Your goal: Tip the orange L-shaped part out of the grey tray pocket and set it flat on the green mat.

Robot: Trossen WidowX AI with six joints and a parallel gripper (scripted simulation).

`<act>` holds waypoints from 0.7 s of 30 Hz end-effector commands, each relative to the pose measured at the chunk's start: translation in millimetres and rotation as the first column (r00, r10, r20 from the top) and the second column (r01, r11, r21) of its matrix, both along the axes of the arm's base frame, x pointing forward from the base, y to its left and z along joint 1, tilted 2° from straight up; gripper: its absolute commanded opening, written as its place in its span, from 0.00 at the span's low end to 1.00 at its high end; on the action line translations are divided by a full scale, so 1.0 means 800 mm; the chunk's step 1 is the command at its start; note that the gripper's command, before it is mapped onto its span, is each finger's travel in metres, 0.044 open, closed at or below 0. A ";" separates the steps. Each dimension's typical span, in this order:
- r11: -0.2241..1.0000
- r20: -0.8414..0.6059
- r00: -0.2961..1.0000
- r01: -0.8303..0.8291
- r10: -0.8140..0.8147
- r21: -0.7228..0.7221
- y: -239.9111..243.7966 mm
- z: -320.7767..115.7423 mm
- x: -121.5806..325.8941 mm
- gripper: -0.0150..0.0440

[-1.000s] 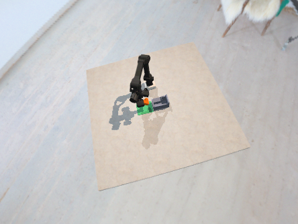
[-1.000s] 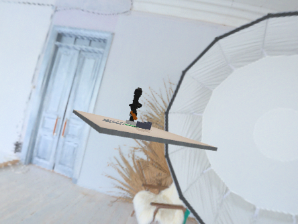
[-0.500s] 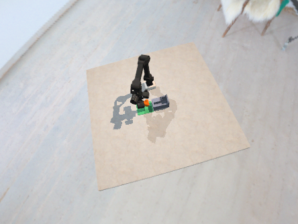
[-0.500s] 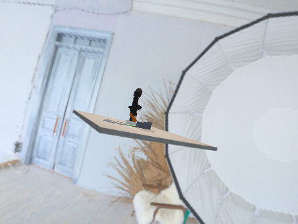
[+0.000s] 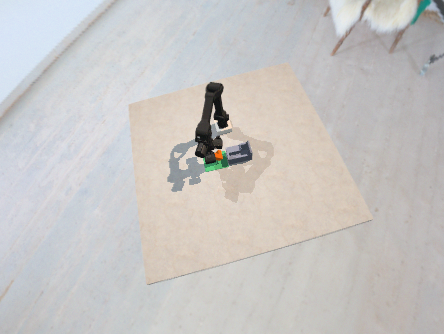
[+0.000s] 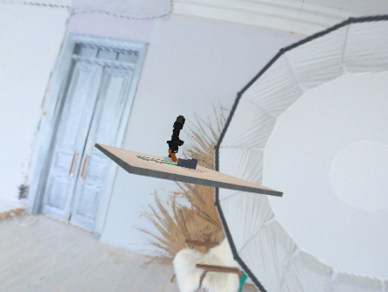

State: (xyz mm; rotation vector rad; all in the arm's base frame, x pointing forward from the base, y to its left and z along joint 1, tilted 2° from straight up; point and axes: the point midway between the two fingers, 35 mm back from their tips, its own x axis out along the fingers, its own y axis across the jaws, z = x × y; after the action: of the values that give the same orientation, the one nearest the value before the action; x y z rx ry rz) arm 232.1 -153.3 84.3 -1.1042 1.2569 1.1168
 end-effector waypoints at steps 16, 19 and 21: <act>1.000 -0.006 1.000 -0.006 0.006 0.000 0.001 -0.027 -0.002 0.25; 1.000 -0.006 1.000 -0.006 0.006 0.000 0.001 -0.027 -0.002 0.25; 1.000 -0.006 1.000 -0.006 0.006 0.000 0.001 -0.027 -0.002 0.25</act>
State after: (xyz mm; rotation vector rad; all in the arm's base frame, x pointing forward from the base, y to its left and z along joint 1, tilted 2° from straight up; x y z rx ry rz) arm 230.9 -152.3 63.5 -1.1014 1.2578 1.1211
